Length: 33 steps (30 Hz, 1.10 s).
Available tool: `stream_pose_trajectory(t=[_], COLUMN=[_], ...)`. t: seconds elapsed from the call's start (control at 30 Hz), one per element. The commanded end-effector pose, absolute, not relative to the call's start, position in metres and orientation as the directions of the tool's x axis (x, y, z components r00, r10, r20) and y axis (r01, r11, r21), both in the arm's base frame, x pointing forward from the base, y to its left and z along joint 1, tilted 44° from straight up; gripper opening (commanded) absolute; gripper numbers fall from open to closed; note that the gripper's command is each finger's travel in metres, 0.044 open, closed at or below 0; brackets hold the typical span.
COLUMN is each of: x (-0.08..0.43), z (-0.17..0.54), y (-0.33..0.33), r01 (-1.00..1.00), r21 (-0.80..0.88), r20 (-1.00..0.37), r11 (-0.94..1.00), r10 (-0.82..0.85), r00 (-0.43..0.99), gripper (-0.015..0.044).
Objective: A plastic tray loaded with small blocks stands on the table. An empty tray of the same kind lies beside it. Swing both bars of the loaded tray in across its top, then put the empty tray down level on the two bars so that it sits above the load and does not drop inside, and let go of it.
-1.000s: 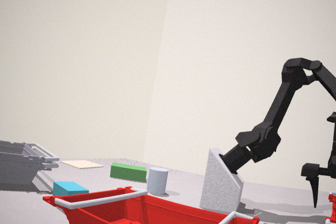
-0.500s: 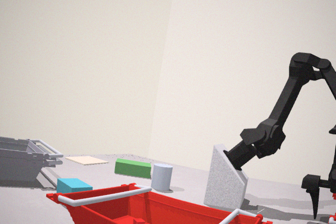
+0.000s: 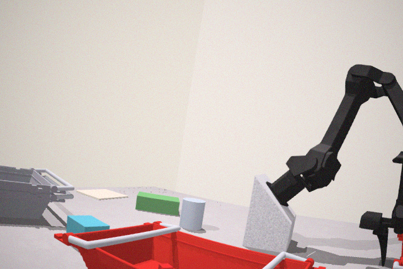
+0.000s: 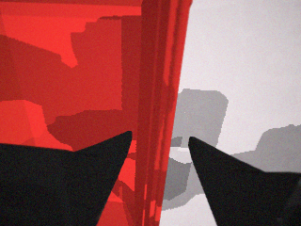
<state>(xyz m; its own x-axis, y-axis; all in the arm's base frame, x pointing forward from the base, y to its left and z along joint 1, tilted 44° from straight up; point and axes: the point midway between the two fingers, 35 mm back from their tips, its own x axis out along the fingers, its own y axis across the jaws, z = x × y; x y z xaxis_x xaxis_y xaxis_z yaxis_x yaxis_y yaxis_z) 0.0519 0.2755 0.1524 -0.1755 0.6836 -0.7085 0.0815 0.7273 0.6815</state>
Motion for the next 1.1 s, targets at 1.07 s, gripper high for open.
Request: stream_pose_trajectory(t=[1.07], x=[0.0537], z=[0.1536], y=[0.2742], r01=[0.085], r21=[0.679], r20=[-0.711], r11=[0.729], r10=[0.682], r00=[-0.170], gripper=[0.0007])
